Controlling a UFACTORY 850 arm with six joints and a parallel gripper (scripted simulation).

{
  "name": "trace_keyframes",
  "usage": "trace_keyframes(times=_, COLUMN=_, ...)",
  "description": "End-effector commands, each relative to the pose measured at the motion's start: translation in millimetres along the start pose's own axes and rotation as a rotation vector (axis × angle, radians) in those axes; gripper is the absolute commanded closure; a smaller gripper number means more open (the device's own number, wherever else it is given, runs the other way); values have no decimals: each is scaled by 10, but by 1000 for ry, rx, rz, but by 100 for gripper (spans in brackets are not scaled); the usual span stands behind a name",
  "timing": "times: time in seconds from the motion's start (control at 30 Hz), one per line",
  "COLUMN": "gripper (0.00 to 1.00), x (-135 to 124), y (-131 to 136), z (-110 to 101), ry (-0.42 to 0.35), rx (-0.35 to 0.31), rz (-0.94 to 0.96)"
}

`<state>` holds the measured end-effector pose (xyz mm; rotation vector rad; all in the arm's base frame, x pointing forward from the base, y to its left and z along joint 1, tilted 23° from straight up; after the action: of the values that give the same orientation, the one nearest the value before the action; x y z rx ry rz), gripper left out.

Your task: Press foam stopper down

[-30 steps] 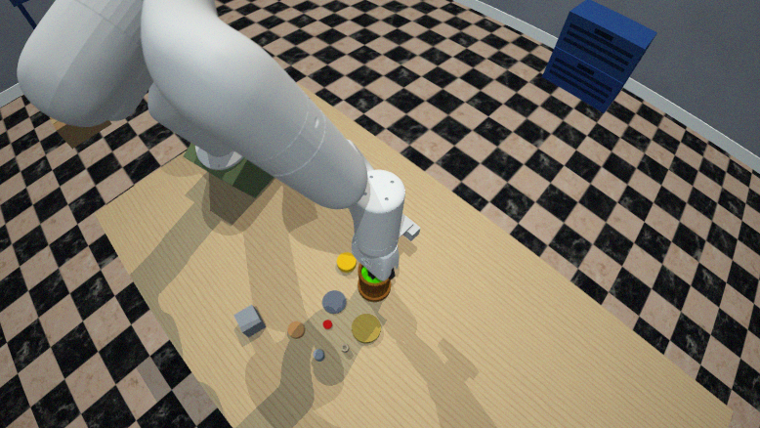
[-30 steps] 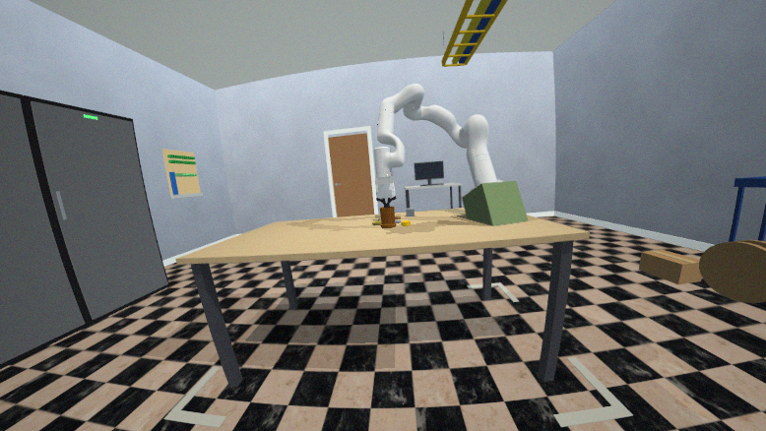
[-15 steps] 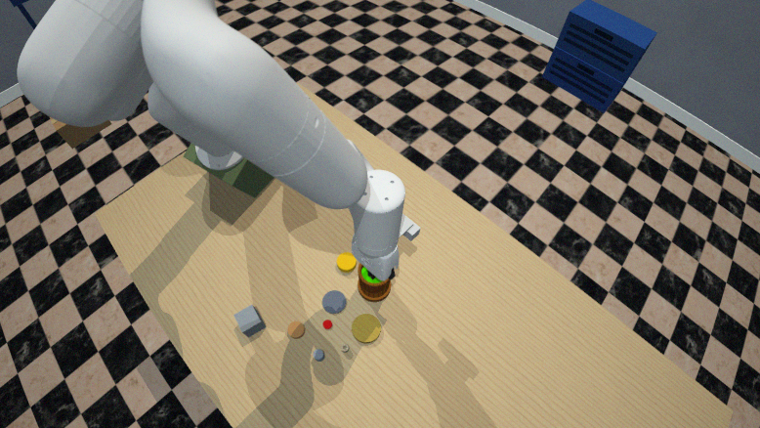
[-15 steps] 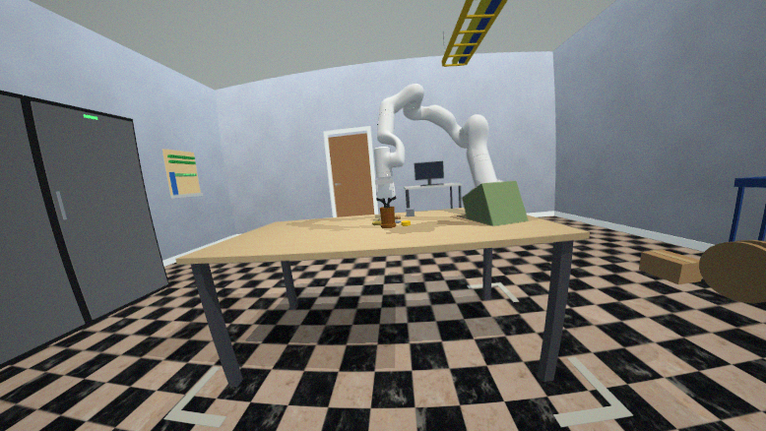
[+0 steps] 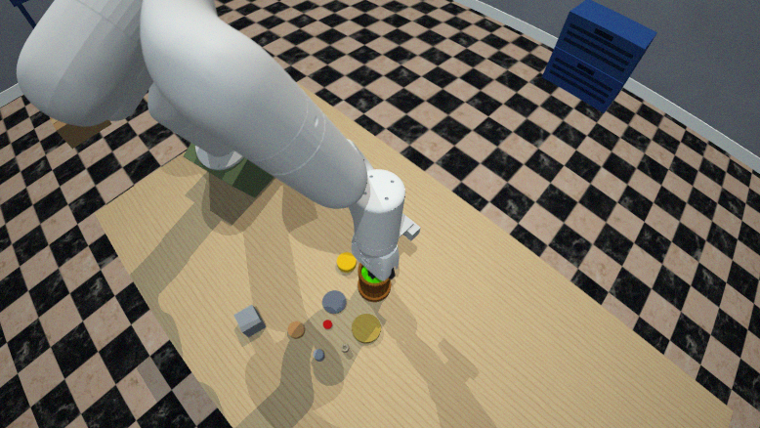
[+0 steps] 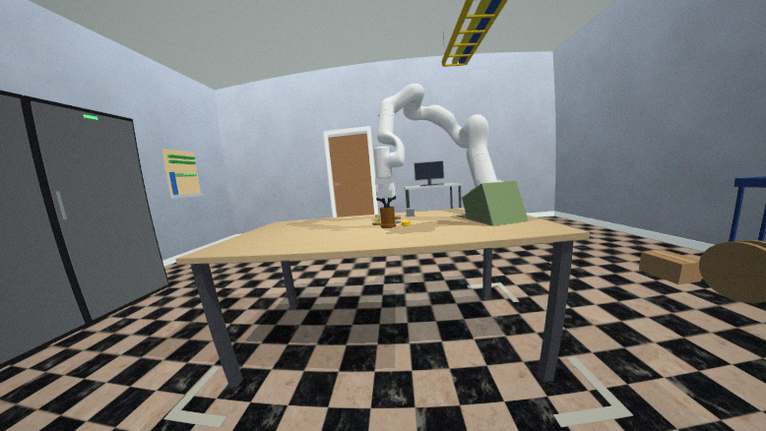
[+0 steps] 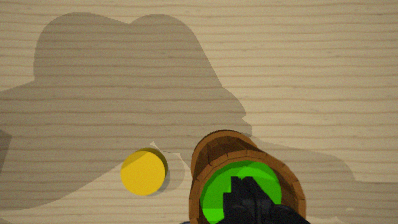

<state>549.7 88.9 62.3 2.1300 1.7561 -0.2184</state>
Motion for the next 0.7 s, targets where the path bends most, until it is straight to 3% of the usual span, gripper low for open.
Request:
trace_keyframes(times=0.0, gripper=100, x=3, y=7, z=-16, ry=1, rx=-1, rz=0)
trace_keyframes(times=0.67, gripper=100, x=3, y=7, z=-89, ry=1, rx=-1, rz=0)
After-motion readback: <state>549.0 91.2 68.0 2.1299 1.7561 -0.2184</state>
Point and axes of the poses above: the point where the finger pads meet when closed, its own z axis out along the fingers, its own y axis across the jaws, x = y × z, the point moved 8 cm from there along -z, back along the fingers, and after that the axes turned 15 degrees about z, right-handed, at the moved point
